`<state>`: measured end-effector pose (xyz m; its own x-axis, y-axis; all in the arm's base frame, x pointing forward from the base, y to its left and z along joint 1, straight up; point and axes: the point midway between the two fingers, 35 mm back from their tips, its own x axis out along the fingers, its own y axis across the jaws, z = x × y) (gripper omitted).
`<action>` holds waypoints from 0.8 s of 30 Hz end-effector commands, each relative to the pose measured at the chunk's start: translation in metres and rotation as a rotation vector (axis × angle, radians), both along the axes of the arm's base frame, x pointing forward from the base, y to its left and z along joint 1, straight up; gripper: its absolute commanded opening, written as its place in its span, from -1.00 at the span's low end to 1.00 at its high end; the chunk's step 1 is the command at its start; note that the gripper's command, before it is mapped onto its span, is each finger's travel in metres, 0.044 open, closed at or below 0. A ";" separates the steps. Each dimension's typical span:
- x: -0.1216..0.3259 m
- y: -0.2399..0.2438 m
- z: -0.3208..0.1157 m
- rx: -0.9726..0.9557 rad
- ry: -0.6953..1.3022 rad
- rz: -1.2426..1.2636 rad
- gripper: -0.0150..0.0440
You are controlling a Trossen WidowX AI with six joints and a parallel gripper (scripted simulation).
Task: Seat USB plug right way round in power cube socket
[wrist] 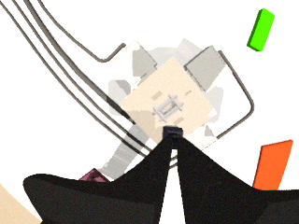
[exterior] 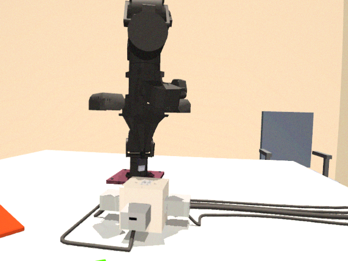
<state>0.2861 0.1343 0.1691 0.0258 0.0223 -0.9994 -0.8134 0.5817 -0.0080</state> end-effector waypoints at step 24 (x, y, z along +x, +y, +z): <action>0.000 0.000 0.000 -0.018 -0.015 0.709 -0.49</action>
<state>0.2861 0.1343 0.1690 0.0257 0.0222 -0.9994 -0.9996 -0.0076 -0.0259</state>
